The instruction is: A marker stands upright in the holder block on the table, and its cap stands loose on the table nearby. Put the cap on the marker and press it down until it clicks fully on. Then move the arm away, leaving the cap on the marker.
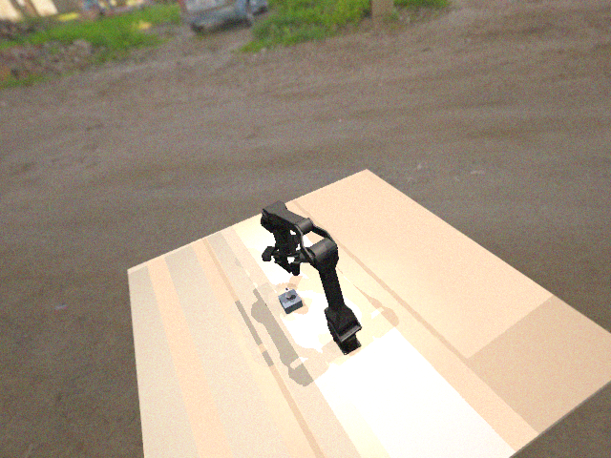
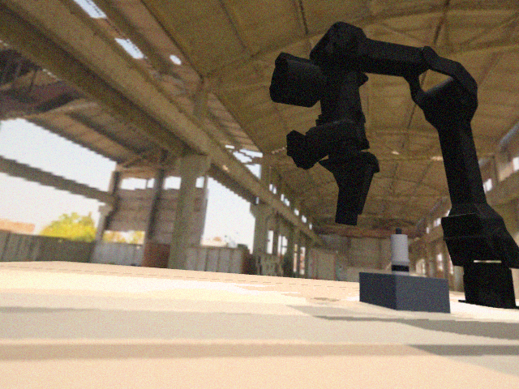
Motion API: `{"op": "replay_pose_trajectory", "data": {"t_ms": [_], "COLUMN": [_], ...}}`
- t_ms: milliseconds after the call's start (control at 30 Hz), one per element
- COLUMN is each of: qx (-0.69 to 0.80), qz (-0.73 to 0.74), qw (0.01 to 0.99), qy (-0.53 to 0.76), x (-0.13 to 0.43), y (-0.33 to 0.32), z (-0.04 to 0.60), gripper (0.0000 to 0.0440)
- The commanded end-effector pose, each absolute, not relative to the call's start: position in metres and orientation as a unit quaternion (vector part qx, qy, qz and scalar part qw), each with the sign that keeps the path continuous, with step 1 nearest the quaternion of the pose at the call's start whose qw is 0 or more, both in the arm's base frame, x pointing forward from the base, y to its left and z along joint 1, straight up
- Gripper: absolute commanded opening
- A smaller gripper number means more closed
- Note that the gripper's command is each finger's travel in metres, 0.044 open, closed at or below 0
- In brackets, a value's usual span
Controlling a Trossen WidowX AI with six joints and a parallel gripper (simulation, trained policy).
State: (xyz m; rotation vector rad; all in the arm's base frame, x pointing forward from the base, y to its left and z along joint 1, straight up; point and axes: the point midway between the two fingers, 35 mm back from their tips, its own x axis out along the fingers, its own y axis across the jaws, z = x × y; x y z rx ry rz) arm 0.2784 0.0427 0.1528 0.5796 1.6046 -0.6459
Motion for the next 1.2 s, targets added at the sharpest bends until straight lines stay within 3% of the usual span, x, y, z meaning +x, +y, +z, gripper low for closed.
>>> {"op": "replay_pose_trajectory", "data": {"t_ms": [0,333,1167], "qx": [0.243,0.222,0.201], "qz": [-0.274,-0.261,-0.255], "qw": [0.611,0.617,0.624], "qy": [0.702,0.708,0.711], "x": [0.267,0.247,0.237], "y": [0.058,0.084,0.098], "z": [0.157,0.161,0.134], "gripper": [0.0023,0.0,0.0]}}
